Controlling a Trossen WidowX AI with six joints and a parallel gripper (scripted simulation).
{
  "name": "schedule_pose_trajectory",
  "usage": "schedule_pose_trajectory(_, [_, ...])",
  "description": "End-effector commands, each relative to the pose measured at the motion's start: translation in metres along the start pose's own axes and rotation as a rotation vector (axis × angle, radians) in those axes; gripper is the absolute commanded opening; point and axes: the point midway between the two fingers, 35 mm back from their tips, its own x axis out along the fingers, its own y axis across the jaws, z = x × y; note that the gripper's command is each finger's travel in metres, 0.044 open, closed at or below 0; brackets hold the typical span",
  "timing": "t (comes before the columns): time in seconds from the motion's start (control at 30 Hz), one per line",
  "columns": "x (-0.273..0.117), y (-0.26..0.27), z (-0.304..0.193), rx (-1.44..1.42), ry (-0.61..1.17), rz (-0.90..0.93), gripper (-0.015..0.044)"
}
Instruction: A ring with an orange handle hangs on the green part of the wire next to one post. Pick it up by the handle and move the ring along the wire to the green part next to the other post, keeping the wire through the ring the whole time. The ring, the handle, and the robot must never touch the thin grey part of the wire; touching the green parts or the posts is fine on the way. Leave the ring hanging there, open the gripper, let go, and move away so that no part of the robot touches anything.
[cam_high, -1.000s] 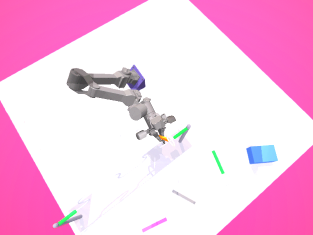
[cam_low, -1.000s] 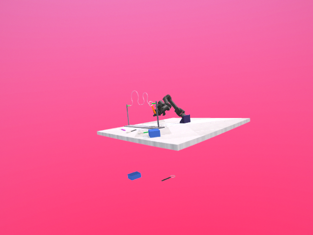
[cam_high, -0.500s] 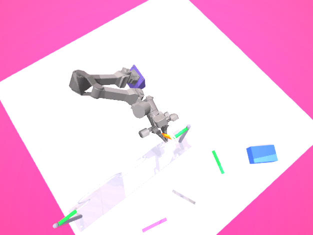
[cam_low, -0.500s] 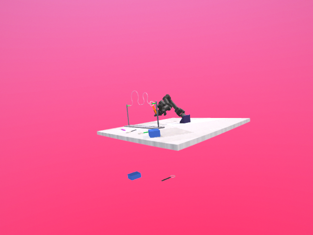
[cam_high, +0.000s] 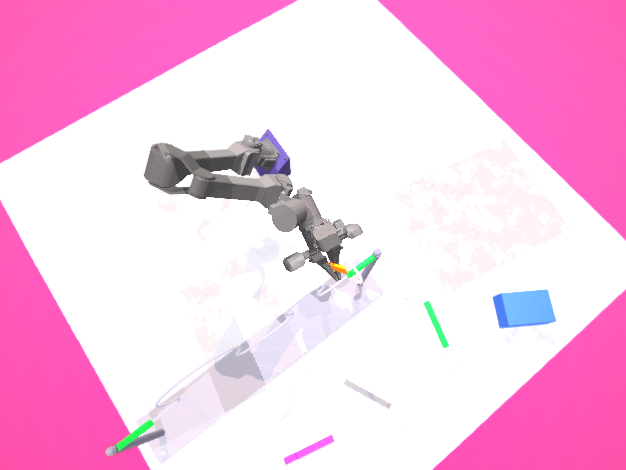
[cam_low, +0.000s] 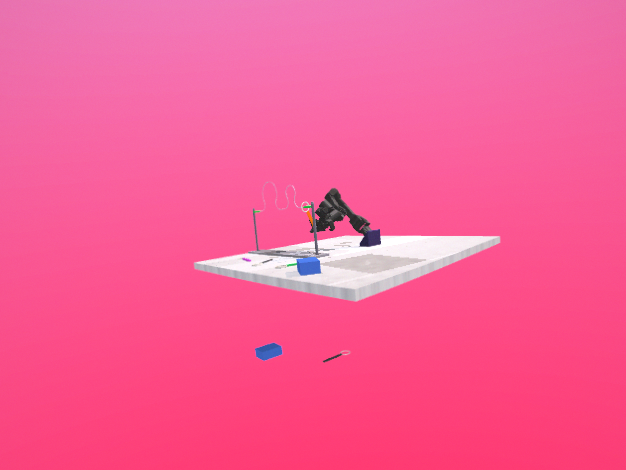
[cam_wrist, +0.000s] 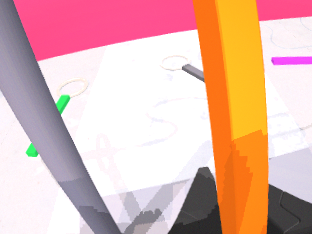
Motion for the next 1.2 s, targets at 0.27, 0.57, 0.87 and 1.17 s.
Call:
schedule_pose_trajectory(0.27, [0.003, 0.005, -0.008, 0.002, 0.002, -0.001, -0.015])
schedule_pose_trajectory(0.57, [0.006, 0.005, -0.016, 0.001, 0.002, -0.001, -0.015])
schedule_pose_trajectory(0.87, [0.006, 0.005, -0.016, 0.001, 0.002, -0.001, -0.015])
schedule_pose_trajectory(1.17, [0.006, 0.005, -0.016, 0.005, 0.003, -0.004, -0.0097])
